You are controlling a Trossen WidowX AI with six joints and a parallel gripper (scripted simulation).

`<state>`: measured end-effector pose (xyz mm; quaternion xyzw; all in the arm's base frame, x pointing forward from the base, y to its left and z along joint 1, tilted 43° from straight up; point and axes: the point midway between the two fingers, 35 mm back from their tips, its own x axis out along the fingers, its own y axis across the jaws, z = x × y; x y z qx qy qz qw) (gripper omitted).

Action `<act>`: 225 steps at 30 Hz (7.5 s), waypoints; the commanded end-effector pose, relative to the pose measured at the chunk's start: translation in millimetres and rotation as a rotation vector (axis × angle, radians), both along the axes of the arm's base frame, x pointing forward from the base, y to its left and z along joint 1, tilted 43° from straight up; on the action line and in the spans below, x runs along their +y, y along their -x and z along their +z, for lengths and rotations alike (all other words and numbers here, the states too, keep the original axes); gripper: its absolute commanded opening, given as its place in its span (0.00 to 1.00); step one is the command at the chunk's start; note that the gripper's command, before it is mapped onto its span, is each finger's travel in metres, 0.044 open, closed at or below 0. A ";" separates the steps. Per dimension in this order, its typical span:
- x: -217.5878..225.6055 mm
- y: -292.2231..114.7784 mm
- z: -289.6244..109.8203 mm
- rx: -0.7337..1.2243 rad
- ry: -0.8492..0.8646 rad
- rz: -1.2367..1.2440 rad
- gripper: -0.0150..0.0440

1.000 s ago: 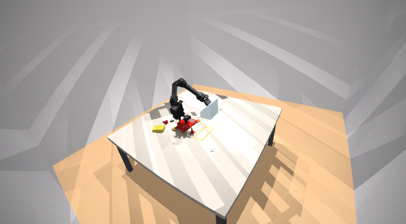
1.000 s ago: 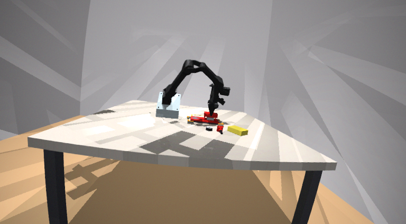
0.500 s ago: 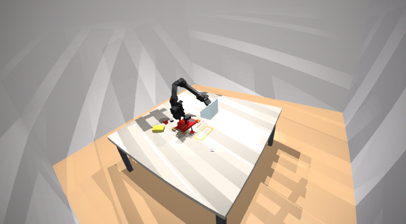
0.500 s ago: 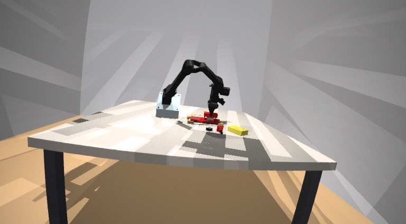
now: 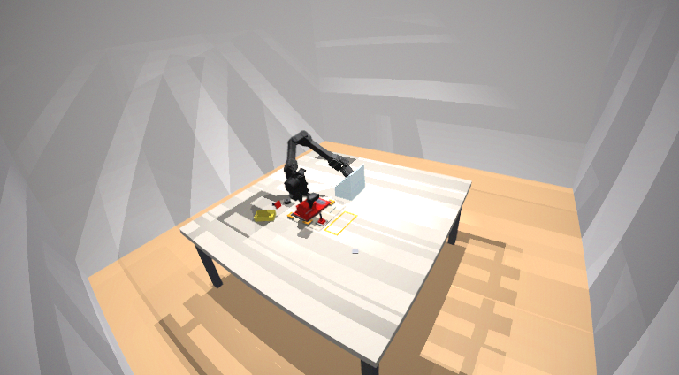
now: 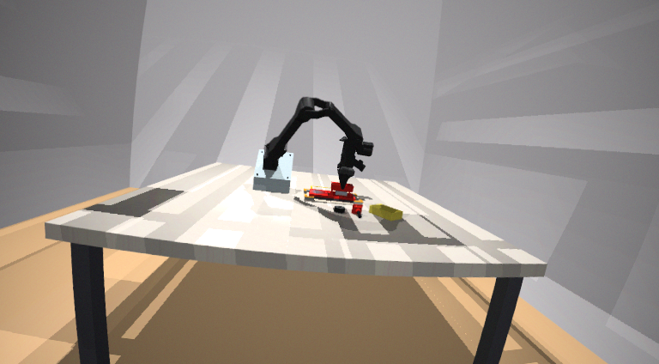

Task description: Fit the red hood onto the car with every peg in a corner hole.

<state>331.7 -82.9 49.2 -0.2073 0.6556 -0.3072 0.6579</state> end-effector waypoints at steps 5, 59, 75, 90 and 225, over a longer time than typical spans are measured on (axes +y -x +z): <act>-2.6 0.6 -3.0 0.005 0.004 0.004 0.25; -2.9 0.6 -3.0 0.004 0.004 0.010 0.25; -3.6 1.0 -4.0 0.002 0.006 0.018 0.25; -6.6 0.9 -7.2 0.002 0.006 0.018 0.25; 37.2 1.7 38.7 -0.035 0.009 0.045 1.00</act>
